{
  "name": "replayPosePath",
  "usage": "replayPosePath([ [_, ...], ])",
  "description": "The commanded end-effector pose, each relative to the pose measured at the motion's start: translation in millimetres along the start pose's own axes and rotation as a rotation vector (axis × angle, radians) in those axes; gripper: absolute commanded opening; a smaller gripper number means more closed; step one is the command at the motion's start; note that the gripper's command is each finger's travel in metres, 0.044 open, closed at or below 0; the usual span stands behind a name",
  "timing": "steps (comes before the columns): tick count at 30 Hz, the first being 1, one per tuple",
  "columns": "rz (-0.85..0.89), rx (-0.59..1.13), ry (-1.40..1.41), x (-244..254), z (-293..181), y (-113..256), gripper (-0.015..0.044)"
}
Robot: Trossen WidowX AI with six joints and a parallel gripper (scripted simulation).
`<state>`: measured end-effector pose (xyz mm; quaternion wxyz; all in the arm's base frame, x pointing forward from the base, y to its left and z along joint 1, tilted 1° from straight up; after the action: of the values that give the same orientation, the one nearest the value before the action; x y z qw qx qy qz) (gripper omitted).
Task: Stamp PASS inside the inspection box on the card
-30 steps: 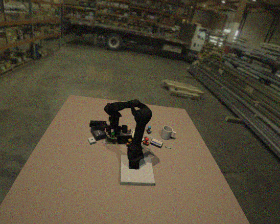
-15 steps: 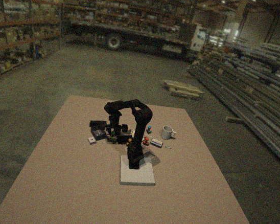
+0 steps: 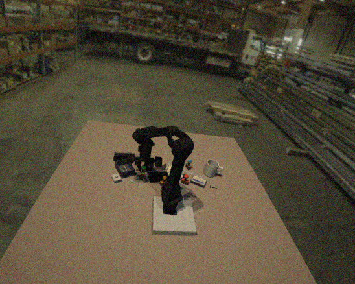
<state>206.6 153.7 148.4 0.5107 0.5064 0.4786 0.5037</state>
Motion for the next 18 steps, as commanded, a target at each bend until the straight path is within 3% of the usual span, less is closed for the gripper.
replayPosePath([
  [1, 0.006, -0.003, 0.003, -0.2, -0.5, 3.8, 0.0],
  [18, 0.008, -0.003, 0.003, -0.8, -1.2, 12.1, 0.0],
])
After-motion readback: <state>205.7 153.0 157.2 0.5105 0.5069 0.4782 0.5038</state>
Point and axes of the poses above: the point midway between the two fingers, 35 mm back from their tips, its own y axis back along the fingers, its own x axis across the jaws, z = x × y, the point moved 7 cm from there along y, back along the fingers, and after that the axes turned 4 degrees about -y, right-handed, at the moved point
